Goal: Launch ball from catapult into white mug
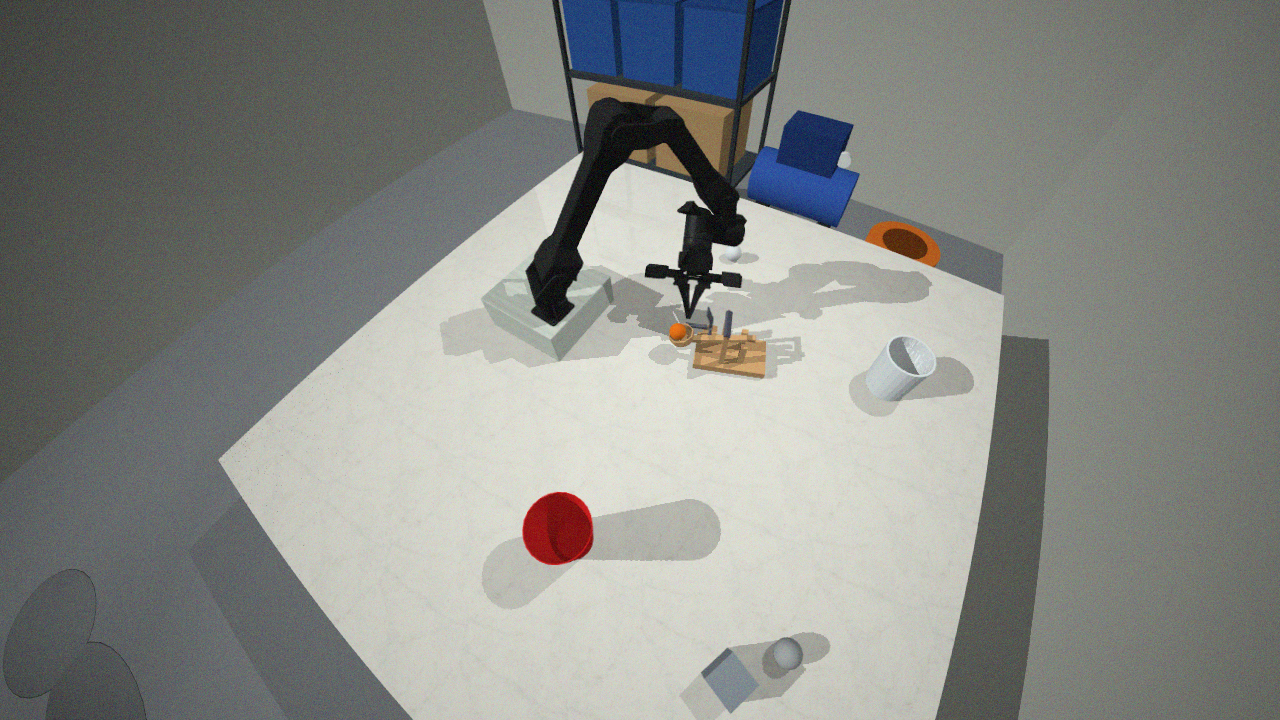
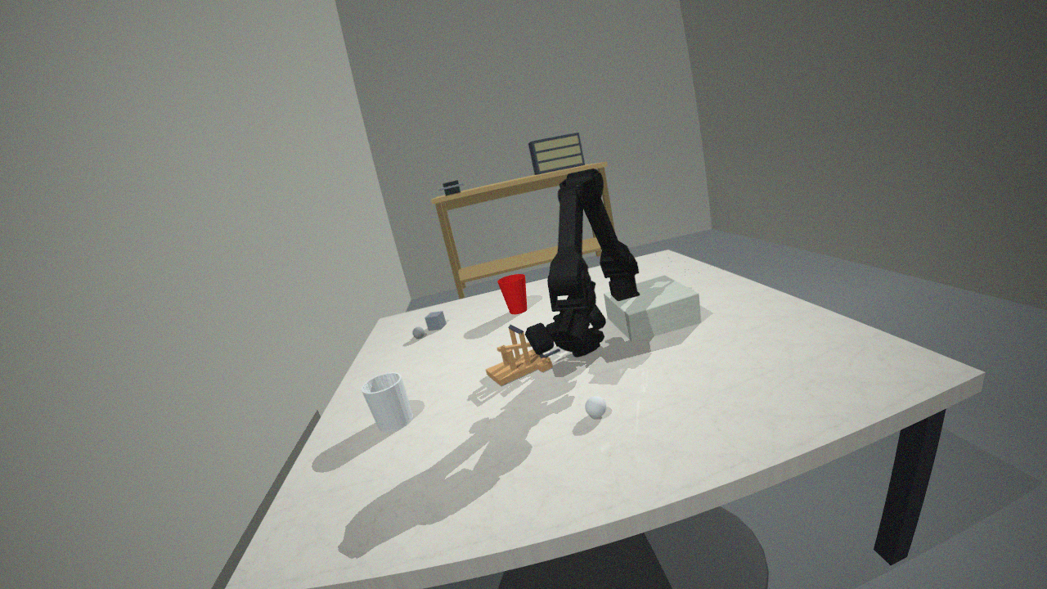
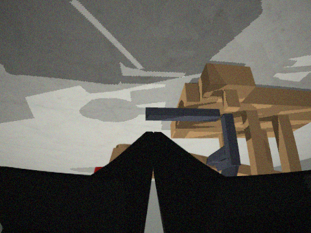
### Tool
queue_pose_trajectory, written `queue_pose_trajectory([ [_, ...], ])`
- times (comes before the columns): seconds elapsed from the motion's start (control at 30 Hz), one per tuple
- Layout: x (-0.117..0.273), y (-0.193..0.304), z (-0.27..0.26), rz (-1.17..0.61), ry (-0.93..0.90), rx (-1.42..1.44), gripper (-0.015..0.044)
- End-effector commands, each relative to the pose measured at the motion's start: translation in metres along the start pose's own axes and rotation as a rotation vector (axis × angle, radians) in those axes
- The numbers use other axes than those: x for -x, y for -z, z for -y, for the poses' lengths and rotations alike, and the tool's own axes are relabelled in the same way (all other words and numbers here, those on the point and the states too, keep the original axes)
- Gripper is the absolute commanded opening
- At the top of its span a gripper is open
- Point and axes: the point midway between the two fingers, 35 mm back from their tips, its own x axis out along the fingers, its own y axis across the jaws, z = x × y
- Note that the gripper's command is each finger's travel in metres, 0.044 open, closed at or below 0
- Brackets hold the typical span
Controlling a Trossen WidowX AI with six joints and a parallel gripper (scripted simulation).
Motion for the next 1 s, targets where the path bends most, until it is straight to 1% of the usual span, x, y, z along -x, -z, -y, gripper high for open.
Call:
queue_pose_trajectory([
  [0.0,-0.007,-0.004,-0.003,-0.011,-0.006,0.015,0.0000],
  [0.27,-0.017,-0.012,-0.004,-0.011,-0.006,0.015,0.0000],
  [0.37,-0.029,-0.023,-0.005,-0.011,-0.006,0.015,0.0000],
  [0.5,-0.026,-0.023,-0.005,-0.010,-0.006,0.015,0.0000],
  [0.57,-0.005,-0.019,-0.001,-0.007,-0.004,0.012,0.0000],
  [0.77,0.094,0.016,-0.002,0.003,0.004,-0.001,0.0000],
  [0.8,0.102,0.021,-0.004,0.004,0.004,-0.002,0.0000],
  [0.87,0.105,0.022,-0.004,0.004,0.005,-0.002,0.0000],
  [0.9,0.091,0.014,-0.001,0.004,0.012,0.005,0.0026],
  [0.97,0.091,0.013,0.002,0.016,0.008,-0.014,0.0079],
])
